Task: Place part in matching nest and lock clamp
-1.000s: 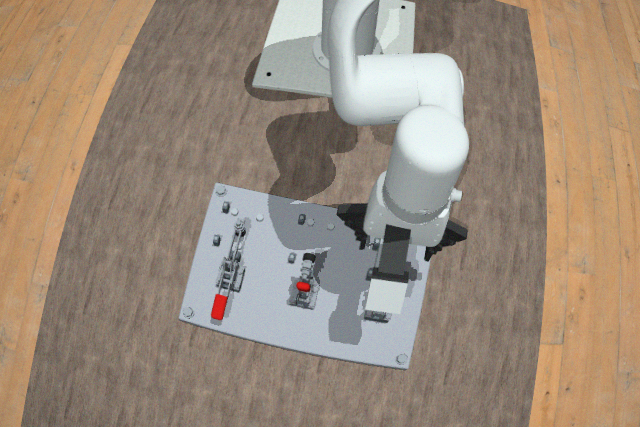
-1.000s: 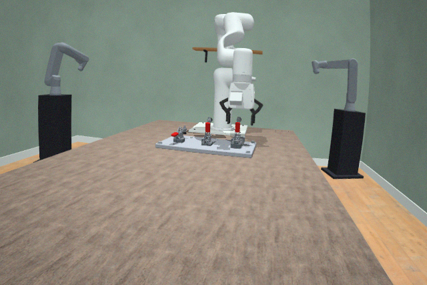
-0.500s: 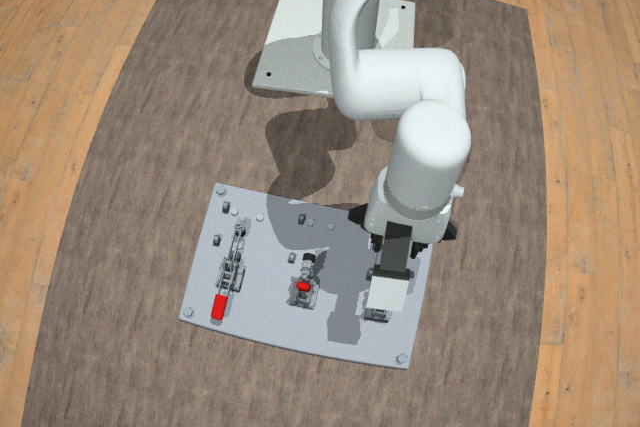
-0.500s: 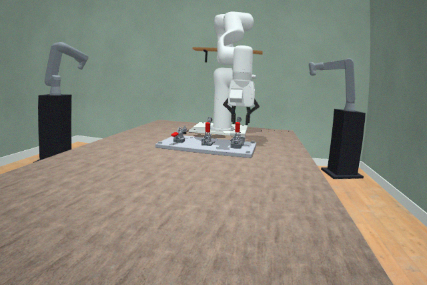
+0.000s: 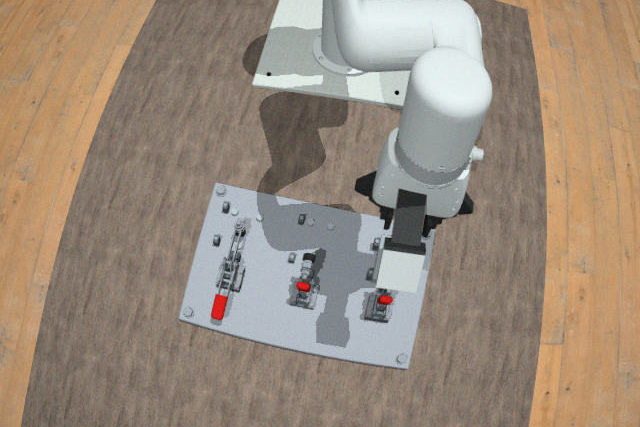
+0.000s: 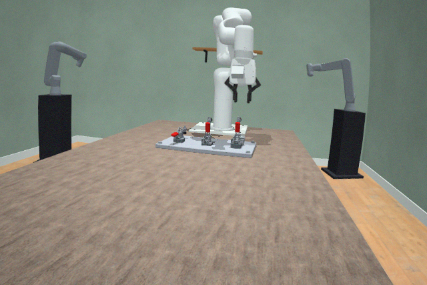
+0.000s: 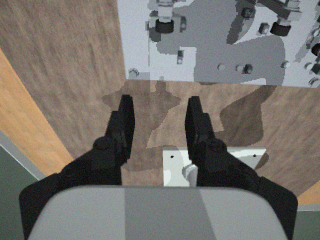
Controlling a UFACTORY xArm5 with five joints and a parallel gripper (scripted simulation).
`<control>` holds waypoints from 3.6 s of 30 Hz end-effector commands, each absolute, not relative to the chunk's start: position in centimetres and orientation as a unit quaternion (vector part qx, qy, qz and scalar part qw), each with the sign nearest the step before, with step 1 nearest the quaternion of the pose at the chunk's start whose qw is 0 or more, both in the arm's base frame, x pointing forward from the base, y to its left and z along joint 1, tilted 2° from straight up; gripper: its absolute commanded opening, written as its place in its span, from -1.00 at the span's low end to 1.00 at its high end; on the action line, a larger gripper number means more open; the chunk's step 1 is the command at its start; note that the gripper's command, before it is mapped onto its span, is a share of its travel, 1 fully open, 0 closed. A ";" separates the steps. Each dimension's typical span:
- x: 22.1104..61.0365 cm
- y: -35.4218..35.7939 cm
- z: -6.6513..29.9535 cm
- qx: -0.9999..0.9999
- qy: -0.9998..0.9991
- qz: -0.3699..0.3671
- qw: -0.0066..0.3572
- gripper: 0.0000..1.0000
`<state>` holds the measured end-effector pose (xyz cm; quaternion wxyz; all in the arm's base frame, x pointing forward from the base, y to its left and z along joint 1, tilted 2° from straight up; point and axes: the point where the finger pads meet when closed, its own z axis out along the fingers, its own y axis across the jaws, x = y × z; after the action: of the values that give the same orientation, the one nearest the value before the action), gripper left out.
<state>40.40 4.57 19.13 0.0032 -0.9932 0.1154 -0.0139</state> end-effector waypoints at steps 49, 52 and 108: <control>47.9 2.7 21.2 -0.993 0.115 -0.013 0.002 -0.05; 47.9 2.7 20.9 -0.993 0.115 -0.013 0.002 -0.05; 48.2 2.6 12.5 -0.993 0.115 -0.013 0.002 -0.05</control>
<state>48.04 2.57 12.38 0.0019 -0.9933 0.1154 -0.0111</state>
